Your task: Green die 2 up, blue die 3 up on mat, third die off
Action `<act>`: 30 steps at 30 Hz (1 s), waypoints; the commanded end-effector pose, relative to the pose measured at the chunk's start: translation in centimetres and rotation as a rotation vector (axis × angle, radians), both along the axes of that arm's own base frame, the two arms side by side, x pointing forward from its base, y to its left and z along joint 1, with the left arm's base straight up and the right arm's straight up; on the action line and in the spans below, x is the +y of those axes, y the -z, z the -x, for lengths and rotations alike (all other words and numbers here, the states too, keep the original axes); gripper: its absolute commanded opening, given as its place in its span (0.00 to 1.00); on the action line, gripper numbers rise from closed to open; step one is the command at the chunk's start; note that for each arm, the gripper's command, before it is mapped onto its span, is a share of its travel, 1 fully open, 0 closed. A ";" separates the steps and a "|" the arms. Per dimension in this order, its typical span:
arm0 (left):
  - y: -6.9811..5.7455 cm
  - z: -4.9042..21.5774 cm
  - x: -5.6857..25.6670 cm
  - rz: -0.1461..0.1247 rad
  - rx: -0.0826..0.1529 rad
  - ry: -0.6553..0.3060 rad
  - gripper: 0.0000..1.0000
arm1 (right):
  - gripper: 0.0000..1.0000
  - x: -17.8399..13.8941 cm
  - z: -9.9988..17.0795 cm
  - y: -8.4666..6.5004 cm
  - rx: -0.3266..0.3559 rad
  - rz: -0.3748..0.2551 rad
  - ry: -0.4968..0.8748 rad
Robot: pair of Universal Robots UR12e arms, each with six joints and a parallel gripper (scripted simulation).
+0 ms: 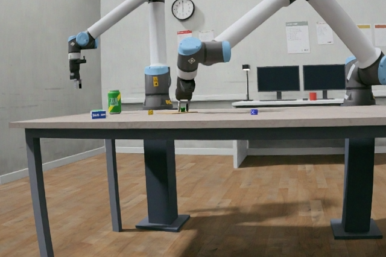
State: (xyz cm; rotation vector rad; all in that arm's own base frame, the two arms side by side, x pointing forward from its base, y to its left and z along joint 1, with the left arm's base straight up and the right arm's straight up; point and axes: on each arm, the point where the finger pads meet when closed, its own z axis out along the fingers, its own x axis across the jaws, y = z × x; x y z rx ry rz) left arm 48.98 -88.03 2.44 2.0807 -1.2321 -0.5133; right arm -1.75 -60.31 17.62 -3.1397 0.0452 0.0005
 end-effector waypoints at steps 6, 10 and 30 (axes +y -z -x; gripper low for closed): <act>-0.2 0.0 -0.1 0.002 -0.001 0.000 0.70 | 1.00 -0.1 0.0 -0.1 0.000 0.002 0.000; -0.2 0.0 -0.1 0.002 -0.001 0.000 0.70 | 1.00 -0.1 0.0 -0.1 0.000 0.002 0.000; -0.2 0.0 -0.1 0.002 -0.001 0.000 0.40 | 1.00 -0.1 0.0 -0.1 0.000 0.002 0.000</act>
